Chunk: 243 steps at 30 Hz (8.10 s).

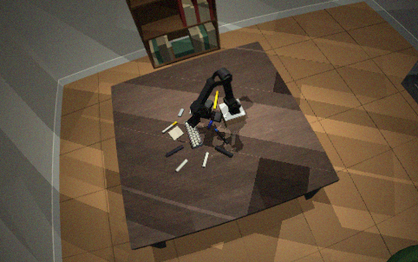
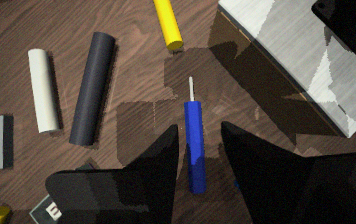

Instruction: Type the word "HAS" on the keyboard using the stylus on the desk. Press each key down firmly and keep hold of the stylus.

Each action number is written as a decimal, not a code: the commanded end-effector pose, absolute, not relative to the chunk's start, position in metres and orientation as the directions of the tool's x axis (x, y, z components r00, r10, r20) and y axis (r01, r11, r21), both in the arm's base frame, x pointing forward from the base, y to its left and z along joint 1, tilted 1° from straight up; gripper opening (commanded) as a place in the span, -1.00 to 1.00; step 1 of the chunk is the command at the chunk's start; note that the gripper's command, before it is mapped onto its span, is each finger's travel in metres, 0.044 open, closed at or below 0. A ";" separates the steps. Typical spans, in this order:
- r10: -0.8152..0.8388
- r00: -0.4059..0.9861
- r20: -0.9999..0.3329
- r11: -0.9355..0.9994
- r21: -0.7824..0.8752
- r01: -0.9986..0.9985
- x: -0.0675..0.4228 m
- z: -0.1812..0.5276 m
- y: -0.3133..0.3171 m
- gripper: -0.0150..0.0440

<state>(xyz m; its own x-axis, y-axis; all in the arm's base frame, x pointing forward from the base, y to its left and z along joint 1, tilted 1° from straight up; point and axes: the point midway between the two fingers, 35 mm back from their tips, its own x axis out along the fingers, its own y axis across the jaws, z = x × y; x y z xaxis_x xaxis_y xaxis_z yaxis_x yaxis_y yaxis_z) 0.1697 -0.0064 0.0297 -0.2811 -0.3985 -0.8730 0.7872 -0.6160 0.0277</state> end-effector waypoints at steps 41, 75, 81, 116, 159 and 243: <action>-0.403 -0.281 -0.871 -0.620 0.034 0.784 0.171 -0.009 -0.007 0.02; -0.399 -0.282 -0.873 -0.621 0.031 0.783 0.172 -0.028 -0.007 -0.49; -0.399 -0.282 -0.872 -0.621 0.031 0.783 0.172 -0.026 -0.006 -0.49; -0.517 -0.244 -0.821 -0.035 -0.264 0.964 0.199 0.031 -0.008 -0.49; -0.740 -0.108 -0.663 0.671 -0.719 -0.182 0.267 0.059 0.000 -0.49; -0.868 0.048 -0.495 -0.029 -0.045 -0.999 0.327 0.037 0.018 -0.22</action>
<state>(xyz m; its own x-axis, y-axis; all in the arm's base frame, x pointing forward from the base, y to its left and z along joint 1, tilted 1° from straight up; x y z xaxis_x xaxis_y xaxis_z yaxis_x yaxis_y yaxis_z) 0.3267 0.0188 0.0387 0.0440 -0.8658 -0.4984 -0.9986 -0.0236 -0.0472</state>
